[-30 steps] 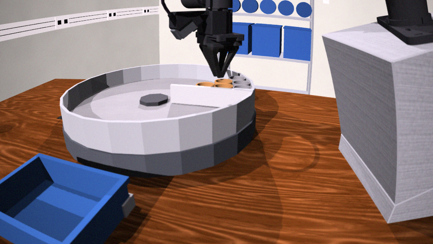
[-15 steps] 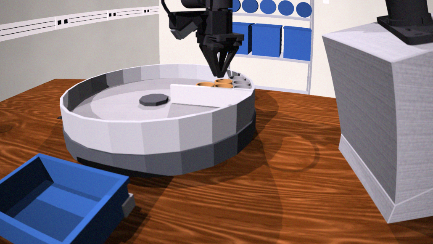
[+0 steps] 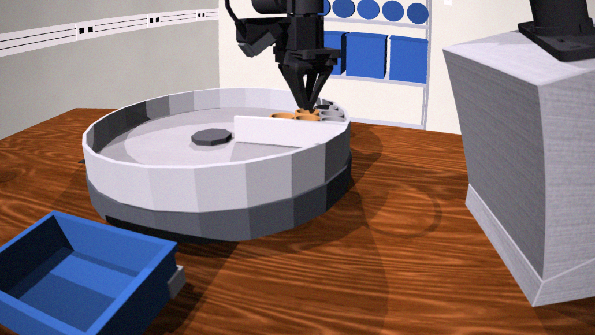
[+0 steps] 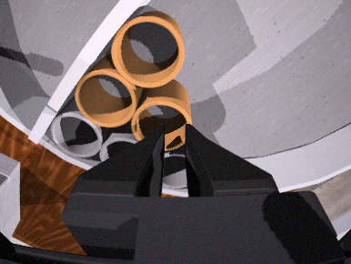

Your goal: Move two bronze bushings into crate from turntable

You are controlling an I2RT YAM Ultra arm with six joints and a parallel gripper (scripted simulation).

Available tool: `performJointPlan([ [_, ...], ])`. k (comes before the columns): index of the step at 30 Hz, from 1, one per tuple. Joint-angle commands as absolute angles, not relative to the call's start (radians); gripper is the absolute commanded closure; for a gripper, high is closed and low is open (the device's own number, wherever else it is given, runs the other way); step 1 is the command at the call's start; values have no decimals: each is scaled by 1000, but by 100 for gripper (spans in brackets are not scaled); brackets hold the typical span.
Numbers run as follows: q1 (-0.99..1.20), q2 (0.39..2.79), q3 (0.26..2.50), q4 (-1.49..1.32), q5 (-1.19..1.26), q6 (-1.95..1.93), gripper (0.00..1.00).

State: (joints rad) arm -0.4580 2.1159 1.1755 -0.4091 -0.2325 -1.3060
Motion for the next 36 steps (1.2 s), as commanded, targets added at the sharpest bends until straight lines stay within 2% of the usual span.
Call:
performJointPlan([
  [1, -474, 2081, 1195, -401, -237, -1305, 85],
  [36, -473, 2102, 1210, -426, -237, -1304, 85],
])
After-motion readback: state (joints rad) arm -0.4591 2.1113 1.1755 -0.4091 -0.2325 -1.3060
